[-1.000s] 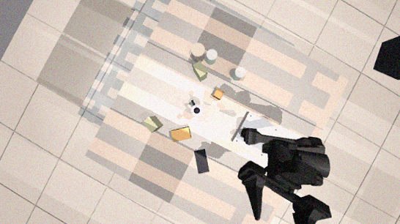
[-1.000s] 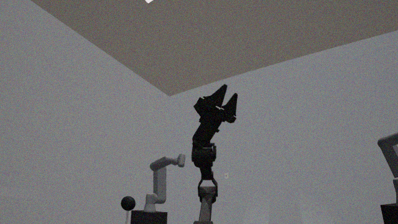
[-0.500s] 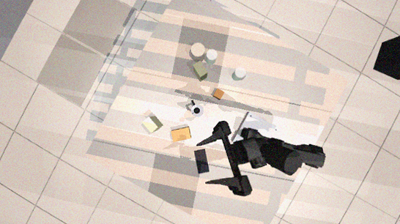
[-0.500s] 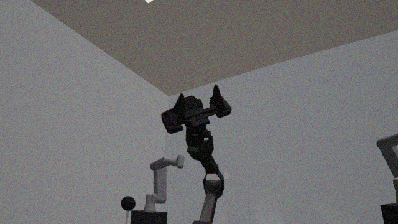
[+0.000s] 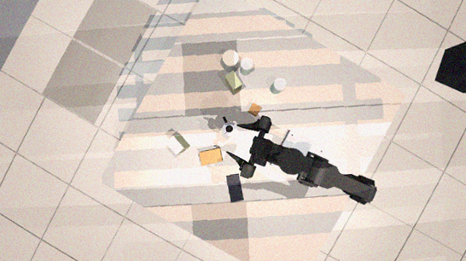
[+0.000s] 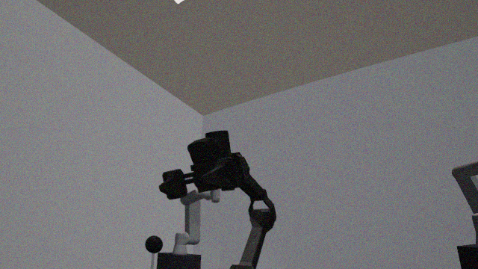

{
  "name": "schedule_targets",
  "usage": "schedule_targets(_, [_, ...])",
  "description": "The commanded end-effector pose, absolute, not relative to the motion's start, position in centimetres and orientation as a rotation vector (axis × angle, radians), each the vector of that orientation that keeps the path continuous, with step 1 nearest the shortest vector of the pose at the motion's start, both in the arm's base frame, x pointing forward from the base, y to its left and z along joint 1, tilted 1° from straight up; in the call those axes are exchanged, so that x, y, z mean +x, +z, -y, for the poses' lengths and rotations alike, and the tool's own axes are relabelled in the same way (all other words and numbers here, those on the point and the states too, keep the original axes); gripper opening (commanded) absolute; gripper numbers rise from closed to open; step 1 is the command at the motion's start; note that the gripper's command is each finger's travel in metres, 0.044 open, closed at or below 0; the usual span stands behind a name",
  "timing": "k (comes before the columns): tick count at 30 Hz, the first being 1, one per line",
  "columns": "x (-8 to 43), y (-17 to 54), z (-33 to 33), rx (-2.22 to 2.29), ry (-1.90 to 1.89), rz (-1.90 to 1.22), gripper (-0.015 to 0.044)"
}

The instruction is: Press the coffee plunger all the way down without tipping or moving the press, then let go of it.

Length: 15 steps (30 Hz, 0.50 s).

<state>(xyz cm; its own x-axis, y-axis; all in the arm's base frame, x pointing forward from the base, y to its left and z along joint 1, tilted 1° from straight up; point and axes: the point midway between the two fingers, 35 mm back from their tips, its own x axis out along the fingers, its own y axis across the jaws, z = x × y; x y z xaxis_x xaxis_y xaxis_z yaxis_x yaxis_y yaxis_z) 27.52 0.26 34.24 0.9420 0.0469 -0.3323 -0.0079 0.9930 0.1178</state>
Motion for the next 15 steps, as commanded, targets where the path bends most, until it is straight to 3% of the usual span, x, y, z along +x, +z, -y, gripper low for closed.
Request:
schedule_targets(1, [26.9, 30.7, 1.7, 0.018, -0.051, -0.483, 0.044])
schedule_targets(7, [27.3, 26.3, 1.7, 0.019, -0.055, -0.482, 0.044])
schedule_targets(15, [27.7, 26.2, 1.8, 0.02, -0.057, -0.482, 0.044])
